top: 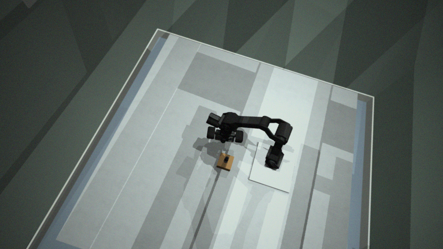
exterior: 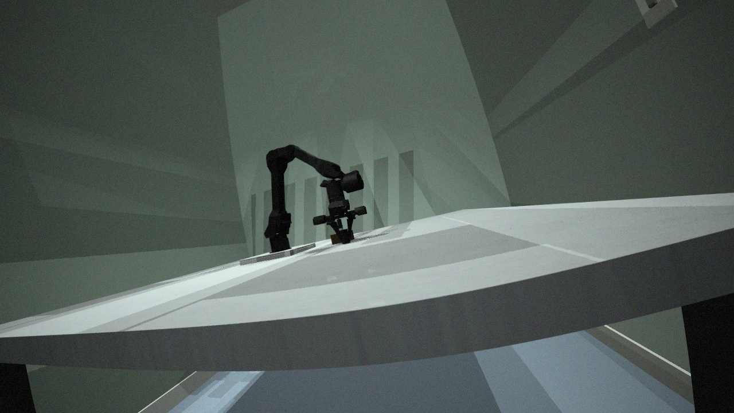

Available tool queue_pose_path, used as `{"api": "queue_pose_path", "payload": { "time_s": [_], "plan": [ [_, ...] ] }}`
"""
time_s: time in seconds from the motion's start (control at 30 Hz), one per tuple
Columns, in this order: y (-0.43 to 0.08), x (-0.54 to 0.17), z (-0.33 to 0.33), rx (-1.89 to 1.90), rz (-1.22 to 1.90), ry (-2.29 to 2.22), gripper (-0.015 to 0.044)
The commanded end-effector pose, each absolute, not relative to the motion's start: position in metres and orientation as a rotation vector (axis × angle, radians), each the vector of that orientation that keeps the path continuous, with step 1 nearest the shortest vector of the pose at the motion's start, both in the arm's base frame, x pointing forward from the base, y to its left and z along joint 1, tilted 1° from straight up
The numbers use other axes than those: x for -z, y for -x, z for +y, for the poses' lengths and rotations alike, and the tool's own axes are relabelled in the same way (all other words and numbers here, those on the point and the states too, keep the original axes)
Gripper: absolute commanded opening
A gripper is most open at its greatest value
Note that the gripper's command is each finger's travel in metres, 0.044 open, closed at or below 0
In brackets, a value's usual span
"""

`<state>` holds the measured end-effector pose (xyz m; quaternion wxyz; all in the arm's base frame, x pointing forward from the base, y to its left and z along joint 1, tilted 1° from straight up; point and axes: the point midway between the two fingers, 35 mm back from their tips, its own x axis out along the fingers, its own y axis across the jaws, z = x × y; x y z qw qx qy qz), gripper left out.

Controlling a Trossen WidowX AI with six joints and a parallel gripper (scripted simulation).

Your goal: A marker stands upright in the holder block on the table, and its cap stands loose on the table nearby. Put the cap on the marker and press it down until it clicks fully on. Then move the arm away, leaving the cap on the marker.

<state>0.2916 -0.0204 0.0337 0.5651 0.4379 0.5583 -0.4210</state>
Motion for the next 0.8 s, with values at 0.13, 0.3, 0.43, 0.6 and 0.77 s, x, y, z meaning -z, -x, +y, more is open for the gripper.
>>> {"api": "queue_pose_path", "payload": {
  "time_s": [0.13,0.3,0.43,0.6,0.77],
  "plan": [
    [-0.293,-0.045,-0.021,0.996,1.308,-1.029,0.0],
    [-0.293,-0.059,-0.021,0.996,1.308,-1.029,0.0],
    [-0.293,-0.07,-0.021,0.996,1.308,-1.029,0.0],
    [-0.292,-0.084,-0.021,0.996,1.308,-1.029,0.0],
    [-0.29,-0.094,-0.021,0.996,1.308,-1.029,0.0]
  ]
}}
